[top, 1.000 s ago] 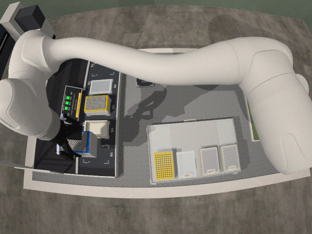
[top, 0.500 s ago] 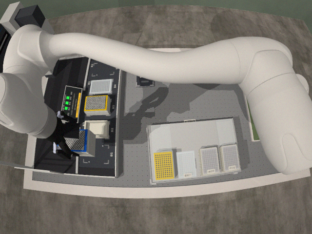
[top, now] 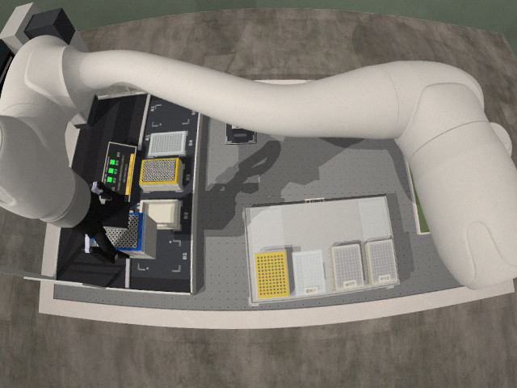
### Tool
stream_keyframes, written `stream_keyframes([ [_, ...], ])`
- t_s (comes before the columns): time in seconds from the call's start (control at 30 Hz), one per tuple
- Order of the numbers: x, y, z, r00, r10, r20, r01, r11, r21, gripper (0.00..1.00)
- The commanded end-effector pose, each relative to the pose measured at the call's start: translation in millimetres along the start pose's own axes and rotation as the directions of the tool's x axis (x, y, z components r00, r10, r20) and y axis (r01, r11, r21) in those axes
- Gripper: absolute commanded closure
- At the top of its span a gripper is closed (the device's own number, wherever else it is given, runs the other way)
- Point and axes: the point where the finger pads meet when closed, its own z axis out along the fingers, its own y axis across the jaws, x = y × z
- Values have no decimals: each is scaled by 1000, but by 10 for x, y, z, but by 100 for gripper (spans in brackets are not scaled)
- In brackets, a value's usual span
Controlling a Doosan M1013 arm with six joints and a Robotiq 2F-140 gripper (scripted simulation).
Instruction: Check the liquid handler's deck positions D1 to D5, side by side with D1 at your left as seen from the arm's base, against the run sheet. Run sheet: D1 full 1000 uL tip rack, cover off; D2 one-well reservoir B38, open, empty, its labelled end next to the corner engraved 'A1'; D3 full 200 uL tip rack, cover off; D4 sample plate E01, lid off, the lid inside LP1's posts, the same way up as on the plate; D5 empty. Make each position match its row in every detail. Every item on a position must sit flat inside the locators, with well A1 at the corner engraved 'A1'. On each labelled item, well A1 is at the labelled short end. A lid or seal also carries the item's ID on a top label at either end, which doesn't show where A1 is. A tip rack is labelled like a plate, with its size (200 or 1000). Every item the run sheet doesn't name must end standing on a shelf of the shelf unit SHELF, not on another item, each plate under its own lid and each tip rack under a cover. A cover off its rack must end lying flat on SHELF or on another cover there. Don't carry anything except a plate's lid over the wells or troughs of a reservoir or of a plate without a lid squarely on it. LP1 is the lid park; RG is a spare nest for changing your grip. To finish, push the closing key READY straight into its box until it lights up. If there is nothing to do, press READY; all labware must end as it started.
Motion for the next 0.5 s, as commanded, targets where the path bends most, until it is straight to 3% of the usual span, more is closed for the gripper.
stream_keyframes([
  [0.0,-1,-1,-19,1000,0,2,0,1000,0,90],
  [0.47,548,-7,-17,1000,0,2,0,1000,0,90],
])
